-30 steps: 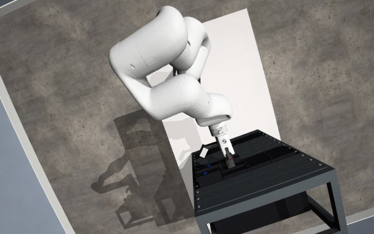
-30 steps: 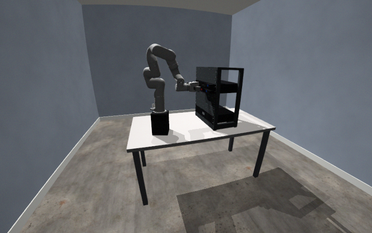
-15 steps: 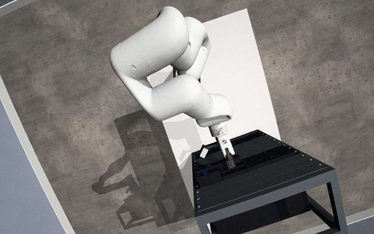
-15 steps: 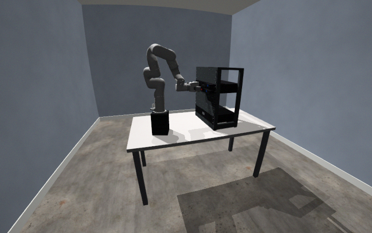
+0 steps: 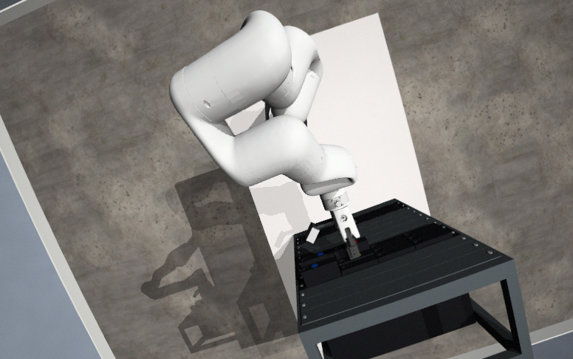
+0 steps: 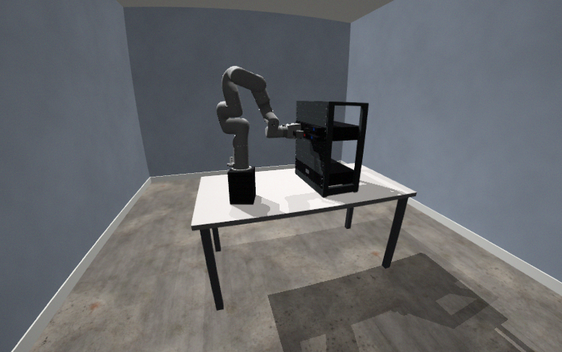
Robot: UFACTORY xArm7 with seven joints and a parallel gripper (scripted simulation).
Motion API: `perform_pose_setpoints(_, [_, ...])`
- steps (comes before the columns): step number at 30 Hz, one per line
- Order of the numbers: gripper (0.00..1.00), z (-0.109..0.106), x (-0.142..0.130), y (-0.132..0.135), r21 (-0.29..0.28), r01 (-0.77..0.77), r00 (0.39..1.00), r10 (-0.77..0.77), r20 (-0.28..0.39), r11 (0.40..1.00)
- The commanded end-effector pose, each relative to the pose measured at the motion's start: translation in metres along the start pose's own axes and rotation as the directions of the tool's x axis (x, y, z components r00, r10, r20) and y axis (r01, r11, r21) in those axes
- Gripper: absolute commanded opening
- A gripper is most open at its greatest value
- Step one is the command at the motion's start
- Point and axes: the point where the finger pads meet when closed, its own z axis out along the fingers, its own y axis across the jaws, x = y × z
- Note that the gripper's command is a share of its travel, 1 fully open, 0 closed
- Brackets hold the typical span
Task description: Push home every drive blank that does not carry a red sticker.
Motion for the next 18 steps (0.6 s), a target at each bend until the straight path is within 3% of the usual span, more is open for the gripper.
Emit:
perform_pose_setpoints(1, [0.0,0.0029,0.0001,-0.0017,0.003,0.0,1.0,0.0,0.0,1.0])
perform_pose_setpoints(18, [0.0,0.0059,0.0002,-0.002,0.003,0.0,1.0,0.0,0.0,1.0])
